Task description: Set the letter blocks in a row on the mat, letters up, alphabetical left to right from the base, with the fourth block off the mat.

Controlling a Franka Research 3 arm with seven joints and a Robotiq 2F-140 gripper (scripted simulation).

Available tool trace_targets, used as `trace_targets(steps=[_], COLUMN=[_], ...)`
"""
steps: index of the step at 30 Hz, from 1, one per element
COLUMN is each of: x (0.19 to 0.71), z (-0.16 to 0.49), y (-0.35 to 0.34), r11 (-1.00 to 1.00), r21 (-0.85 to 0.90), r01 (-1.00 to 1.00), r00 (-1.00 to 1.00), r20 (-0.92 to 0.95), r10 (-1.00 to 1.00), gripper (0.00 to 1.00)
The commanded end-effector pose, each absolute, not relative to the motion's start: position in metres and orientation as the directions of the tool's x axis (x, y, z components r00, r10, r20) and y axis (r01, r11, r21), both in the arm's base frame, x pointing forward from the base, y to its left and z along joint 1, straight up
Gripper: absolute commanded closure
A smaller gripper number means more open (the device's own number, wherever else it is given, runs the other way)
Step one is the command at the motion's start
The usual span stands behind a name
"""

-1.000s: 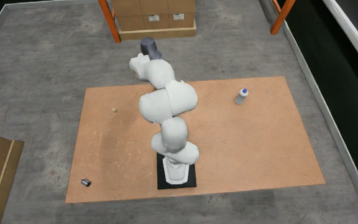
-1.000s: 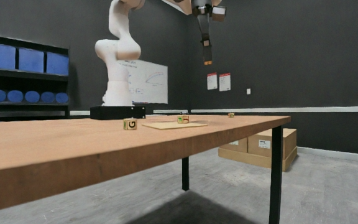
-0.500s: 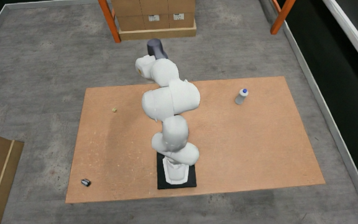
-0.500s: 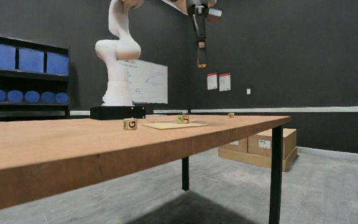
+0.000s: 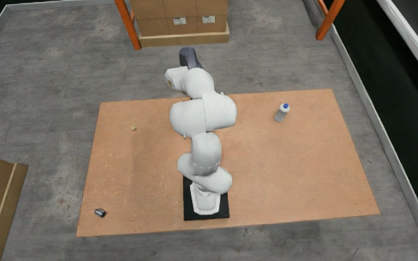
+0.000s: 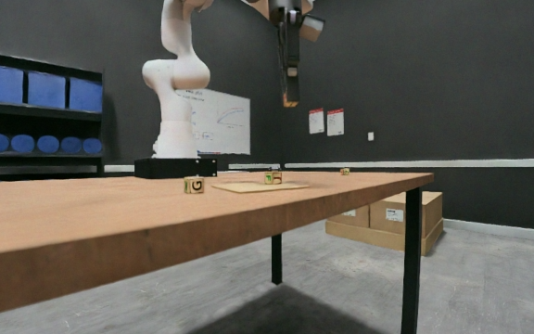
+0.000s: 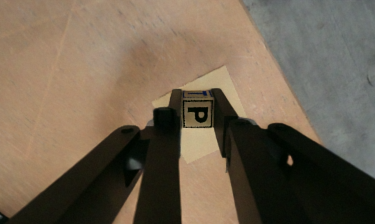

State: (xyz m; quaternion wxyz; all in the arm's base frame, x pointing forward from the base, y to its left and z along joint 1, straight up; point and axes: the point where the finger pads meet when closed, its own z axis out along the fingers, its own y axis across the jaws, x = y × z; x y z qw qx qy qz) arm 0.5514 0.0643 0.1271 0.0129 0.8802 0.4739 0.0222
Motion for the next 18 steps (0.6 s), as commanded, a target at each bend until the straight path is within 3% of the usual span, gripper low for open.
trace_targets(steps=[1, 18], x=[0.553, 0.548], z=[0.122, 0.096], y=[0.056, 0.022], r11=[-0.43, -0.254], r21=[0.046, 0.027], r01=[0.902, 0.967], r00=[0.429, 0.254], r20=[0.03, 0.01], r10=[0.903, 0.967], gripper=[0.78, 0.78])
